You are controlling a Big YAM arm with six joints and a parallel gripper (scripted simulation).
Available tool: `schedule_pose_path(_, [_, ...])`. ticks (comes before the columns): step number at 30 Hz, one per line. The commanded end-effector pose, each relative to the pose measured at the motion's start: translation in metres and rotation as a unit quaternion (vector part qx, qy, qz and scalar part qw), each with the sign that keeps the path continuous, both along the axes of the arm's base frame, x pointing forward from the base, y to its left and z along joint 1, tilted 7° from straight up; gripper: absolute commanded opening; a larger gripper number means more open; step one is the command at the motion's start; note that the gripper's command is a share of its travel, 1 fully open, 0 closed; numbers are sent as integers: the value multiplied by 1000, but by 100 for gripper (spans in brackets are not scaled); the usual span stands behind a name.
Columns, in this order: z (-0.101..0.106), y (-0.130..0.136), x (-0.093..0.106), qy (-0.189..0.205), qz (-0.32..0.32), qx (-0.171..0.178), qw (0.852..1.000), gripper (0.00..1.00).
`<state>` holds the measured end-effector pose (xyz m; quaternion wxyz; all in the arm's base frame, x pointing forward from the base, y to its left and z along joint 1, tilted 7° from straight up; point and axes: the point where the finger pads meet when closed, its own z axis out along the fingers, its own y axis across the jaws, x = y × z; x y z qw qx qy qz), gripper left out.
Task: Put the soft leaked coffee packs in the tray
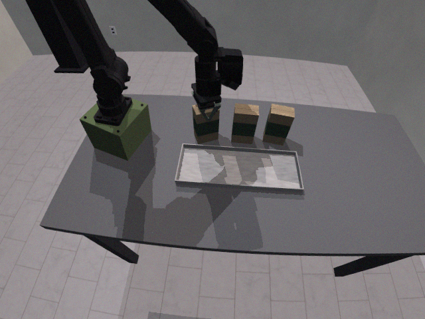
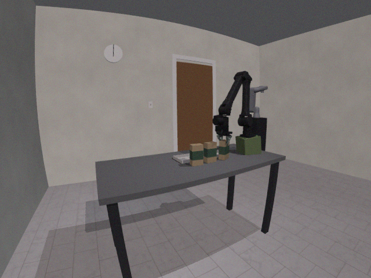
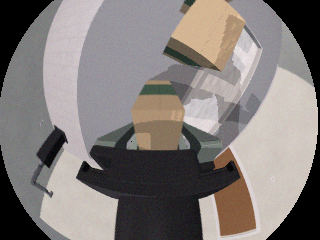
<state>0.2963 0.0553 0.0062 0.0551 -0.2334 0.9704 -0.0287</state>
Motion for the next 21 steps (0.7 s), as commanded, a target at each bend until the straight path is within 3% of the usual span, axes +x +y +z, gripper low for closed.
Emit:
schedule_pose_path(1, [4, -1, 8, -10, -1, 3, 1000, 25])
schedule_pose_path(6, [4, -1, 8, -10, -1, 3, 1000, 25])
schedule_pose_path(7, [4, -1, 8, -10, -1, 3, 1000, 78])
schedule_pose_path(21, [4, -1, 8, -10, -1, 3, 1000, 78])
